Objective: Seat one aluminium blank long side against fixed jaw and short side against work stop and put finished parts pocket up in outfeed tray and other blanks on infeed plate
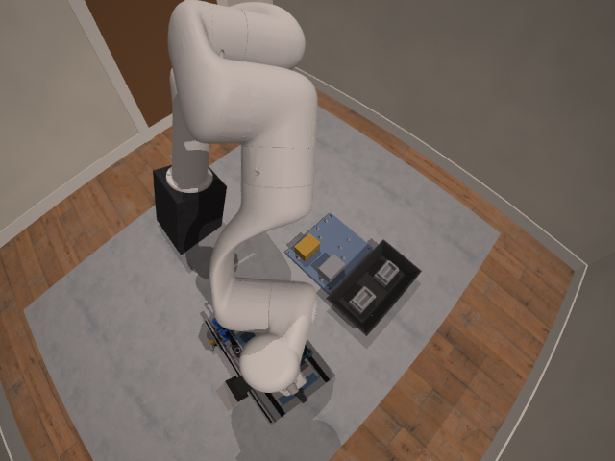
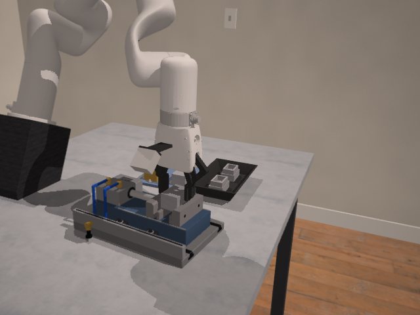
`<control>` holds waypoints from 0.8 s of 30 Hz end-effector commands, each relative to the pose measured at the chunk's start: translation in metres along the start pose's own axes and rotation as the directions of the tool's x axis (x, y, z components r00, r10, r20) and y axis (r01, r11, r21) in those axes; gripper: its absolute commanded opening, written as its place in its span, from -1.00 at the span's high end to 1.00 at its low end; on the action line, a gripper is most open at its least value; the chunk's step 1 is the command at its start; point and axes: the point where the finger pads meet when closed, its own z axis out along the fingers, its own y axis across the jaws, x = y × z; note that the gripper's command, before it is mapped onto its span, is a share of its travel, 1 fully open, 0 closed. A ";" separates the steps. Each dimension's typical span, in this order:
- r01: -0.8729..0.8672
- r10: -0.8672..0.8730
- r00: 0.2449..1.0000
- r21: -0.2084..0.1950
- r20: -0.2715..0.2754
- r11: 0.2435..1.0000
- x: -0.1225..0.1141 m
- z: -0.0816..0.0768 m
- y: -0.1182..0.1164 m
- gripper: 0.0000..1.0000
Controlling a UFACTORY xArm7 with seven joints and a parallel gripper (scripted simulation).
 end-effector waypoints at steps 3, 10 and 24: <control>0.000 0.000 1.000 0.005 -0.002 1.000 0.001 -0.002 -0.002 -0.37; 0.000 0.000 1.000 0.005 -0.002 1.000 0.001 -0.003 -0.002 -0.37; 0.000 0.000 1.000 0.005 -0.002 1.000 0.001 -0.018 -0.002 -0.37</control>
